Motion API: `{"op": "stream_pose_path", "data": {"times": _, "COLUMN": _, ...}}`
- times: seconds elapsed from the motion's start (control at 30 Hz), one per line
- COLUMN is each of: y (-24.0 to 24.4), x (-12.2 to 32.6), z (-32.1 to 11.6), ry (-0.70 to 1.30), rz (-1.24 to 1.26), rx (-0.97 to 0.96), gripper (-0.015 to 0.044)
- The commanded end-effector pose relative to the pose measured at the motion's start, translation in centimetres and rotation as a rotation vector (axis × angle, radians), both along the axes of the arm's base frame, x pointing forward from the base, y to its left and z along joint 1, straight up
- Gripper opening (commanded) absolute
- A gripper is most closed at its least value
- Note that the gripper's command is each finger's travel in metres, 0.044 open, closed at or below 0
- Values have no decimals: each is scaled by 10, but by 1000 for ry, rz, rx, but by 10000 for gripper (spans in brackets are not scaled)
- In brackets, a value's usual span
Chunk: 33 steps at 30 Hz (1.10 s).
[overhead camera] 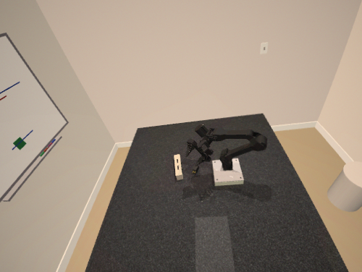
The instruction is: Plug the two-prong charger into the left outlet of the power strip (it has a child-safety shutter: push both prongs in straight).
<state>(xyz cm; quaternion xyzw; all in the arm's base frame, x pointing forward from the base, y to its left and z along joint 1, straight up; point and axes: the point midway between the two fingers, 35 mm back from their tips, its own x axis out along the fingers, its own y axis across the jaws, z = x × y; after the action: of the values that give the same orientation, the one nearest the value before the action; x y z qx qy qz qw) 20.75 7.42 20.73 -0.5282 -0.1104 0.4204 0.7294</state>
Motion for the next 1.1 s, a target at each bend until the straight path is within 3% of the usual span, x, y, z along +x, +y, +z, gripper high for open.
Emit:
{"op": "stream_pose_path", "data": {"times": 0.0, "y": -4, "x": 8, "z": -8, "ry": 86, "rz": -45, "rx": -7, "gripper": 440}}
{"op": "stream_pose_path", "data": {"times": 1.07, "y": -44, "x": 37, "z": -88, "ry": 719, "rz": -395, "rx": -214, "gripper": 440}}
